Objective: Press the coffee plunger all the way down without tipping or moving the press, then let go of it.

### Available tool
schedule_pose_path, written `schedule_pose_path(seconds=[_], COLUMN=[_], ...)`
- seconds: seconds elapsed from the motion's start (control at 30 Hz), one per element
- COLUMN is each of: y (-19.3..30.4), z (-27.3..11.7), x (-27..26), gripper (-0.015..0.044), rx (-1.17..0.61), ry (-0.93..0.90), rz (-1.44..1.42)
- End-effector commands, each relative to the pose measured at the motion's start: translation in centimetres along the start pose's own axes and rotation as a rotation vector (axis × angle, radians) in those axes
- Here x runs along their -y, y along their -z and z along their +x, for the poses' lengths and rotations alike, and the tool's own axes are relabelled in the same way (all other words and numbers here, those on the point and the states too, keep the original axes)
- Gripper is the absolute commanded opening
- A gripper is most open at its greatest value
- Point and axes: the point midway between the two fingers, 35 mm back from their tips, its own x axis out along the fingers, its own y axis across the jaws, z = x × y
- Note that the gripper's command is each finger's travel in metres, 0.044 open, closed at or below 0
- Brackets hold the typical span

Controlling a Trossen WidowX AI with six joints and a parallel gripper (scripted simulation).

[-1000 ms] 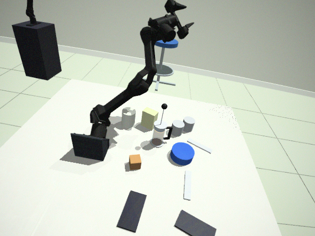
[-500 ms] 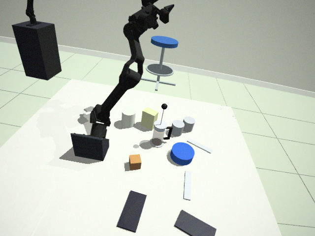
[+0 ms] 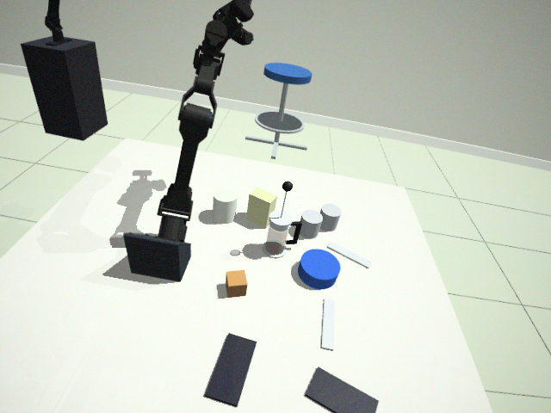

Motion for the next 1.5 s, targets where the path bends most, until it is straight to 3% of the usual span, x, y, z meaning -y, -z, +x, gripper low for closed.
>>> schedule_pose_path(seconds=[0.0, 0.33, 0.53, 0.73, 1.13, 1.47], y=[0.9, -1.9, -7.7, -15.0, -27.6, -29.2], z=[-1.4, -5.3, -8.0, -10.4, -15.6, -21.4], x=[2.9, 10.0, 12.7, 11.9, 0.1, -14.9], gripper=[0.0440, 0.0440, 0.0440, 0.0440, 0.0440, 0.0440], rx=[-0.116, -0.360, -0.484, -0.538, -0.461, -0.143], ry=[0.048, 0.208, 0.363, 0.550, 1.001, 1.332], rz=[-0.182, -0.704, -1.052, -1.365, -1.894, -2.172])
